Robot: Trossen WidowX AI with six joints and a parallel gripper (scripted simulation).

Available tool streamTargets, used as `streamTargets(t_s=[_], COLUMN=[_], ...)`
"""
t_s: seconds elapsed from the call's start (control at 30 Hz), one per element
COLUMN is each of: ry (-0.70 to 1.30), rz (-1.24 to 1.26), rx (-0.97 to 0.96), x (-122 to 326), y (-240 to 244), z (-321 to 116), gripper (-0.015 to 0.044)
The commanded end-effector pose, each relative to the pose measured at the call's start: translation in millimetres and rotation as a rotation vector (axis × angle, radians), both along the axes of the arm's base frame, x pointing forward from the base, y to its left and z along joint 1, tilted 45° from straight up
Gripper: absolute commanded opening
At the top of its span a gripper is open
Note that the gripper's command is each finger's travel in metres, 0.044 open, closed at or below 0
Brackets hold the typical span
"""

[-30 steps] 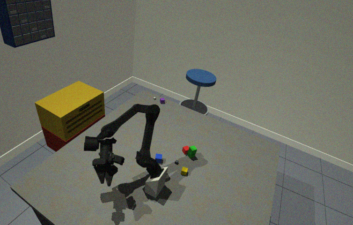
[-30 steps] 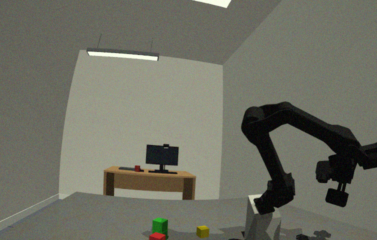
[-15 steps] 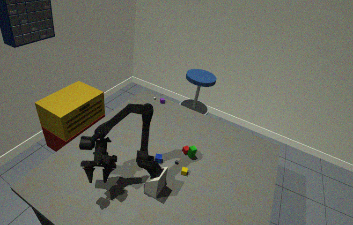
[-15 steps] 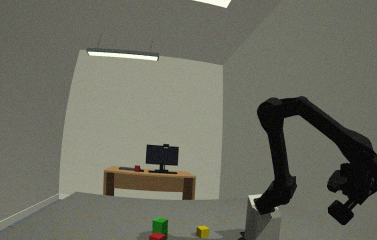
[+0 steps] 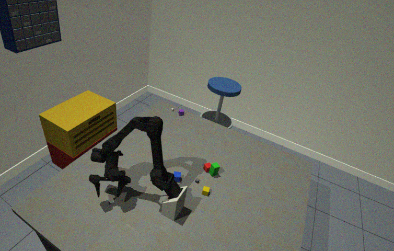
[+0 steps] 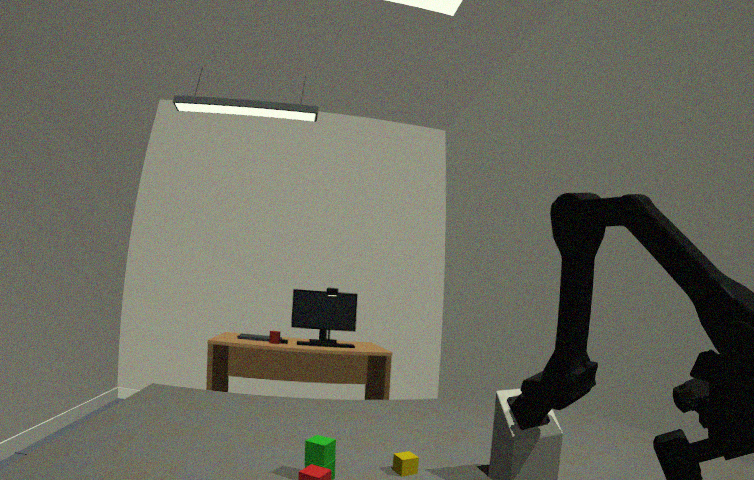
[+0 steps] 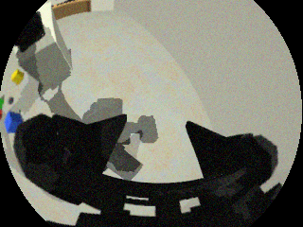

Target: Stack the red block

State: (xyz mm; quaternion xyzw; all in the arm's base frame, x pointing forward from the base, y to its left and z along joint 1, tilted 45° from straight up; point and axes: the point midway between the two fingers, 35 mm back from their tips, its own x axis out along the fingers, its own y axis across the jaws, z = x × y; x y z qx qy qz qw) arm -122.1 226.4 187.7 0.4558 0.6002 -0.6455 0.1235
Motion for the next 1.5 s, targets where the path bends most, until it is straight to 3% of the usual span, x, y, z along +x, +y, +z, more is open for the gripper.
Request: streamTargets(t_s=[0.0,0.77,1.47], ry=[0.02,0.195,0.42], rz=[-0.101,-0.834,-1.418], rx=[-0.032,-0.216,-0.393], x=[16,173,324], y=[14,68,29], z=[1,-2,-29], gripper=[0.044,0.044,0.044])
